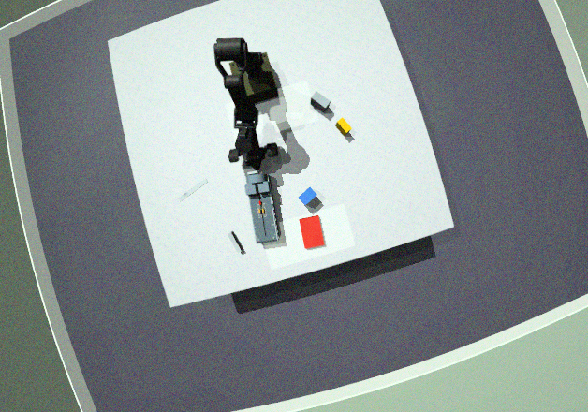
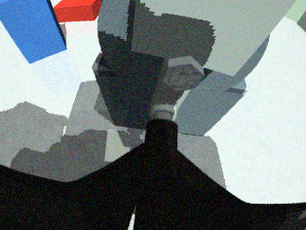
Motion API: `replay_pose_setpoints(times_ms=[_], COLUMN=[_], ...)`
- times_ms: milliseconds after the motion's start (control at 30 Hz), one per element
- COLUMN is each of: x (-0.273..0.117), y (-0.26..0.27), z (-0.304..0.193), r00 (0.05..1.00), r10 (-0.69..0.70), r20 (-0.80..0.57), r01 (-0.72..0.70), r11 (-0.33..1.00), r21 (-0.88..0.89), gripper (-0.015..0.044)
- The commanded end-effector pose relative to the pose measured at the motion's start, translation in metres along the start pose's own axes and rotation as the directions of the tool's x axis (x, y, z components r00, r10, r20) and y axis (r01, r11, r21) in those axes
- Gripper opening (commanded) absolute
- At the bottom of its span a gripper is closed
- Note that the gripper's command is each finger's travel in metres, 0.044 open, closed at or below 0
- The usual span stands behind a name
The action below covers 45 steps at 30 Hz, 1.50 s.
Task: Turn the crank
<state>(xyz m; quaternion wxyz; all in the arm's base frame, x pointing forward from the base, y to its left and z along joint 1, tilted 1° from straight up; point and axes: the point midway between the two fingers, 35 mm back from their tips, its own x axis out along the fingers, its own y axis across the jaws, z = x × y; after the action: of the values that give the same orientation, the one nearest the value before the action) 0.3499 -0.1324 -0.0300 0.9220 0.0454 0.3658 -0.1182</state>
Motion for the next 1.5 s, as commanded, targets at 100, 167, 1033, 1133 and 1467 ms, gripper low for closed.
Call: replay_pose_setpoints(times_ms=[100, 167, 1033, 1133, 1467], x=[-0.001, -0.002, -0.008, -0.010, -0.017], y=[0.010, 0.011, 0.021, 0.023, 0.027], z=[0.001, 0.001, 0.007, 0.009, 0.016], r00=[1.000, 1.000, 1.000, 1.000, 1.000], r10=[0.025, 0.025, 0.026, 0.026, 0.026], r20=[0.000, 0.000, 0.000, 0.000, 0.000], r01=[-0.025, -0.025, -0.026, -0.026, -0.026], r11=[1.000, 1.000, 1.000, 1.000, 1.000], r21=[-0.007, -0.007, -0.006, -0.006, -0.006], gripper=[0.0000, 0.0000, 0.0000, 0.0000, 0.0000])
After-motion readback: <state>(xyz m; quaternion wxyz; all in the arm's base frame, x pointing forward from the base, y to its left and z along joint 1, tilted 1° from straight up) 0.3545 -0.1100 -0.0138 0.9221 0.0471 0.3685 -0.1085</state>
